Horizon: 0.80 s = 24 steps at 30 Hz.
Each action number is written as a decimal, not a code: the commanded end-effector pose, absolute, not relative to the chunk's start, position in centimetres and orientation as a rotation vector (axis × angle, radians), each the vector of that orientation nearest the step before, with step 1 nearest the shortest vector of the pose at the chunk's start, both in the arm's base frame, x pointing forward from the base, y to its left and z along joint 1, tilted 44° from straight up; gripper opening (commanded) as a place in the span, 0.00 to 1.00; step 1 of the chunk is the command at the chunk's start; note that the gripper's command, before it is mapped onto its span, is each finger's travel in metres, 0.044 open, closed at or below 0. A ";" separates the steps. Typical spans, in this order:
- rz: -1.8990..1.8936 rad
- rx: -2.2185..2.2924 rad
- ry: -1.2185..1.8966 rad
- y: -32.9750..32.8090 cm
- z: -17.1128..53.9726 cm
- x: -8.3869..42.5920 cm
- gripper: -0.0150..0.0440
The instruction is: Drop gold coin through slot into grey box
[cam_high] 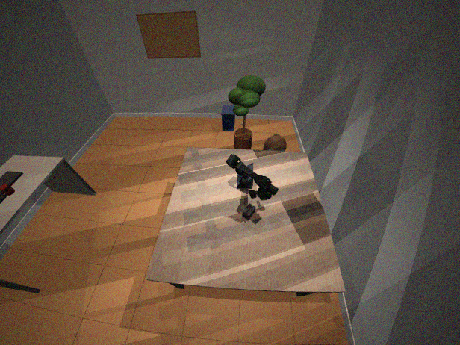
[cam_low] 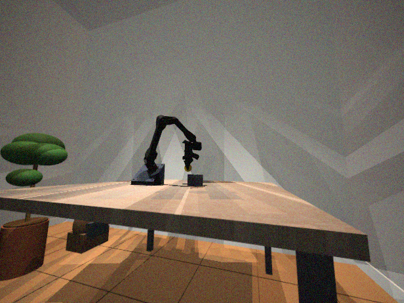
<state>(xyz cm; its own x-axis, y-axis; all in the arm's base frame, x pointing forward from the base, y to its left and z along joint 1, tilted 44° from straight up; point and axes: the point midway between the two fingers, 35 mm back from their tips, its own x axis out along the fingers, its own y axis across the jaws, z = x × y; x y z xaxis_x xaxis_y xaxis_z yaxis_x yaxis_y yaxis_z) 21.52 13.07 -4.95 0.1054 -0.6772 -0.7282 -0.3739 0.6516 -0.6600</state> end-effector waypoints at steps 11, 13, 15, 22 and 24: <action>-0.584 -0.550 1.370 13.0 -4.5 21.5 0.25; -0.629 -0.495 1.345 13.0 -4.4 21.5 0.25; -0.673 -0.439 1.319 12.9 -4.4 21.5 0.25; -0.821 -0.244 1.220 12.7 -4.2 21.5 0.25; -0.847 -0.207 1.200 12.7 -4.1 21.5 0.25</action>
<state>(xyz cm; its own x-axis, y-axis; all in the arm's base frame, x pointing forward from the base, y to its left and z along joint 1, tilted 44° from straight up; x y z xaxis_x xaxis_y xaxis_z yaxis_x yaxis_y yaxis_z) 21.51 12.81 -4.27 0.1060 -0.6721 -0.7328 0.3779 0.7089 -0.5955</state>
